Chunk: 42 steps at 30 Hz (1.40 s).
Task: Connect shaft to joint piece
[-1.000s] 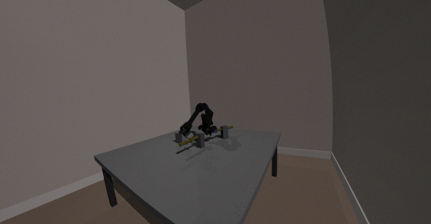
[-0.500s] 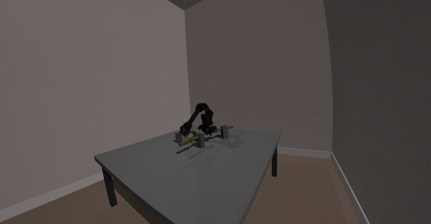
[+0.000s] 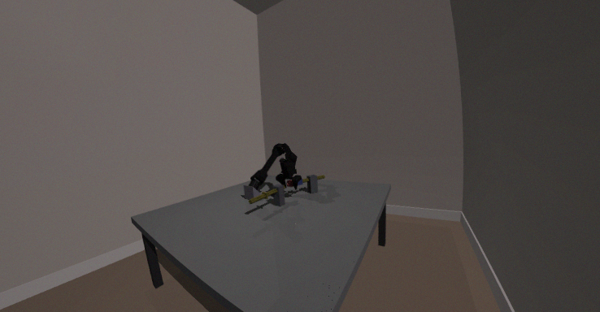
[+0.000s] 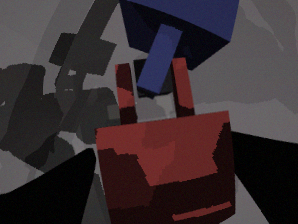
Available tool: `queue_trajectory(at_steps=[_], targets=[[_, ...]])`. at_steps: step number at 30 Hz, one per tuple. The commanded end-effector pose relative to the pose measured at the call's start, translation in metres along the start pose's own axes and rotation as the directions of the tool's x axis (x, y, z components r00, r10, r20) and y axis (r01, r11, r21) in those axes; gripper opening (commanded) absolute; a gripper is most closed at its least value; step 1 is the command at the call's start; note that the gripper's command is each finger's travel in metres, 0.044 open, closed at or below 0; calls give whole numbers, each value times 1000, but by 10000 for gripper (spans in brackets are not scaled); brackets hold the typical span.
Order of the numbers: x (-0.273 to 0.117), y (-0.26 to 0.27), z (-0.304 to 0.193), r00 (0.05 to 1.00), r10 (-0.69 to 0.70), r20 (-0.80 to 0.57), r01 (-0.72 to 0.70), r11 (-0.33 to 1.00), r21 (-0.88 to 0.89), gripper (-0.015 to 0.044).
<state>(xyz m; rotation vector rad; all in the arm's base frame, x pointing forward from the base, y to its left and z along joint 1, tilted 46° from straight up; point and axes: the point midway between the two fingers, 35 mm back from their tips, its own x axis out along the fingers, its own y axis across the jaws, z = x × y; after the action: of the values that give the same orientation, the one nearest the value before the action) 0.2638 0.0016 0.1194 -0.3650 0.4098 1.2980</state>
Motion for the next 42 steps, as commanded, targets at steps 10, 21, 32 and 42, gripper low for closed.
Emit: queue_trajectory(at_steps=[10, 21, 32, 42], targets=[[-4, 2, 2, 993, 26, -114, -27, 1000, 1, 440], [-28, 0, 12, 897, -6, -443, 8, 1000, 4, 440], [-28, 0, 12, 895, -7, -446, 11, 1000, 6, 440], [-101, -4, 28, 870, -153, -469, 253, 955, 158, 440]])
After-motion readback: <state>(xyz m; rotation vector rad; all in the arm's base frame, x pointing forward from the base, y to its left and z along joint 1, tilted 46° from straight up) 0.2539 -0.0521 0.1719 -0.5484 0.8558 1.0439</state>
